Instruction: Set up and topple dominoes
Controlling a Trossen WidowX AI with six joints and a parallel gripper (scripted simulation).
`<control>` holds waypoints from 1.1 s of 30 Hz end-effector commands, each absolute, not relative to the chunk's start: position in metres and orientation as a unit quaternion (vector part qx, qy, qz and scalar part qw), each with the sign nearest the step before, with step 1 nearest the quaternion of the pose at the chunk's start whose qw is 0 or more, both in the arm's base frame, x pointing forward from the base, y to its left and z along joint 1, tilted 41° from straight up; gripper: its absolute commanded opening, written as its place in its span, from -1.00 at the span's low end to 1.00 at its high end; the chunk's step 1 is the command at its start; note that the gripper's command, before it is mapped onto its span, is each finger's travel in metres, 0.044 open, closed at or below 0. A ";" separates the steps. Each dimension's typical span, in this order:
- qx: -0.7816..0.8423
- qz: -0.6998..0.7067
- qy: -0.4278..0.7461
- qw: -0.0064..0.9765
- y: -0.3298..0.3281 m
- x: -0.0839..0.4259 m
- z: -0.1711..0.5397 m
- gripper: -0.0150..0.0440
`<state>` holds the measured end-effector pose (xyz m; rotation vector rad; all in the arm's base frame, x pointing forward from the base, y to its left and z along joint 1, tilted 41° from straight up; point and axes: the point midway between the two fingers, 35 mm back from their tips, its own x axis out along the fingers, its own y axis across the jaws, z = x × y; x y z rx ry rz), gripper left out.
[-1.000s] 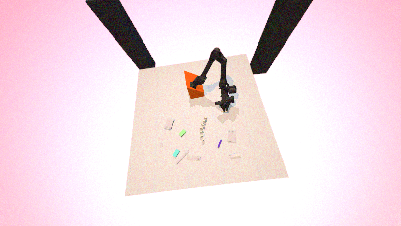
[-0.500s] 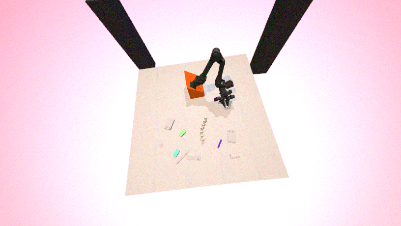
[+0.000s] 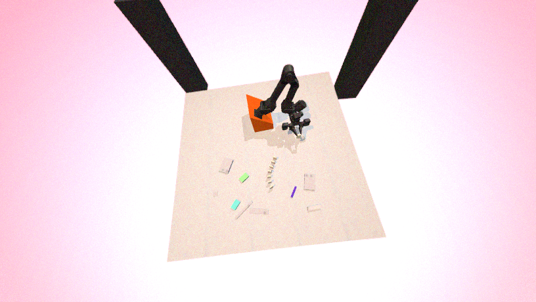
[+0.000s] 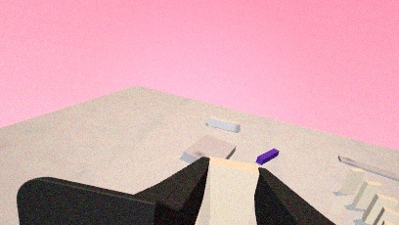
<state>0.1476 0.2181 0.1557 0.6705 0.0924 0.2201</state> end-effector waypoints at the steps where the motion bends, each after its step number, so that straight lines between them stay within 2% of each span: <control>1: 0.357 0.089 0.036 0.929 0.204 0.141 0.154 -0.13; 33: 0.363 0.088 0.038 0.927 0.225 0.139 0.141 -0.13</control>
